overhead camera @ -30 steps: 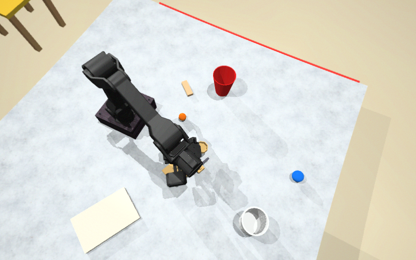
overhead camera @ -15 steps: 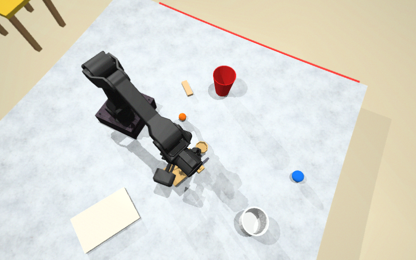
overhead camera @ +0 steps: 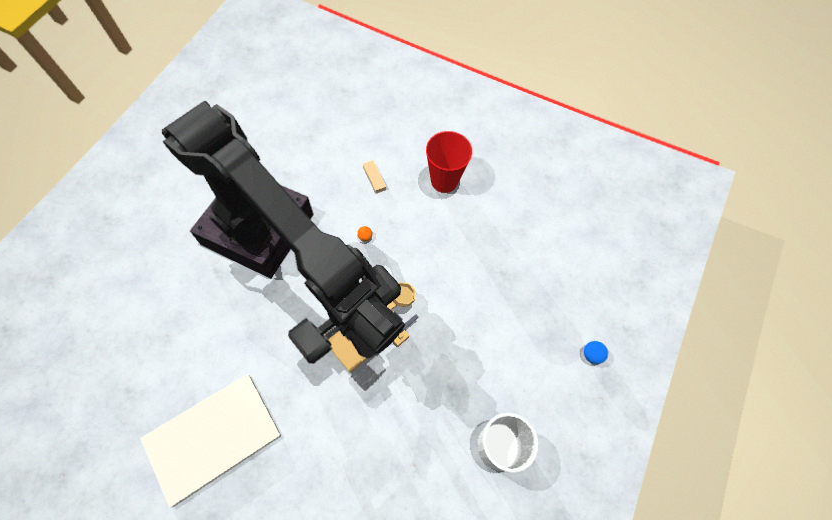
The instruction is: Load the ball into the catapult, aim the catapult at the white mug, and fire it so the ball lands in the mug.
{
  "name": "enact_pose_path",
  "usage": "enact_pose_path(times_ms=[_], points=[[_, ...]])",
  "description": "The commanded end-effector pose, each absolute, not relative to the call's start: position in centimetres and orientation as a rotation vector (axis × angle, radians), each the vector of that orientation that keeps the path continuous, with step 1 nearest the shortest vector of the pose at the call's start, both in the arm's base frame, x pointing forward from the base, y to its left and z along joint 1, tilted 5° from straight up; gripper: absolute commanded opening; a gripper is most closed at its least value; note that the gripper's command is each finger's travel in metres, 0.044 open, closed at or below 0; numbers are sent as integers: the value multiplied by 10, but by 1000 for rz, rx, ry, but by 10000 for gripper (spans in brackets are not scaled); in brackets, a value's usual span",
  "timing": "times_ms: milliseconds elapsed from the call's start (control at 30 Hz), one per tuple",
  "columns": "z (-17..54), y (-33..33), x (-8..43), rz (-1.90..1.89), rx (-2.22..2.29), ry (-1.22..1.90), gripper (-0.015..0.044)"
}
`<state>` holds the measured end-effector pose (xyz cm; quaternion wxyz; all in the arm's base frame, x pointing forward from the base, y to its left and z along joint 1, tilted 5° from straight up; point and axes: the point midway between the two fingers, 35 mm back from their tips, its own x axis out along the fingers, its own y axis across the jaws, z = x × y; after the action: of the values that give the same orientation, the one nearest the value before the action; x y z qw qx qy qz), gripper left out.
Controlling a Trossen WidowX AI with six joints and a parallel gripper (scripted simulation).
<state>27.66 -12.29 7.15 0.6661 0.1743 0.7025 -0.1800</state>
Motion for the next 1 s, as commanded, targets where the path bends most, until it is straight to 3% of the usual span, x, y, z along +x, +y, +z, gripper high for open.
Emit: enact_pose_path(times_ms=[0,967], points=[[73,-123,276,-500,485,1566,440],[75,-122,275,-1284,1231,1223,440]])
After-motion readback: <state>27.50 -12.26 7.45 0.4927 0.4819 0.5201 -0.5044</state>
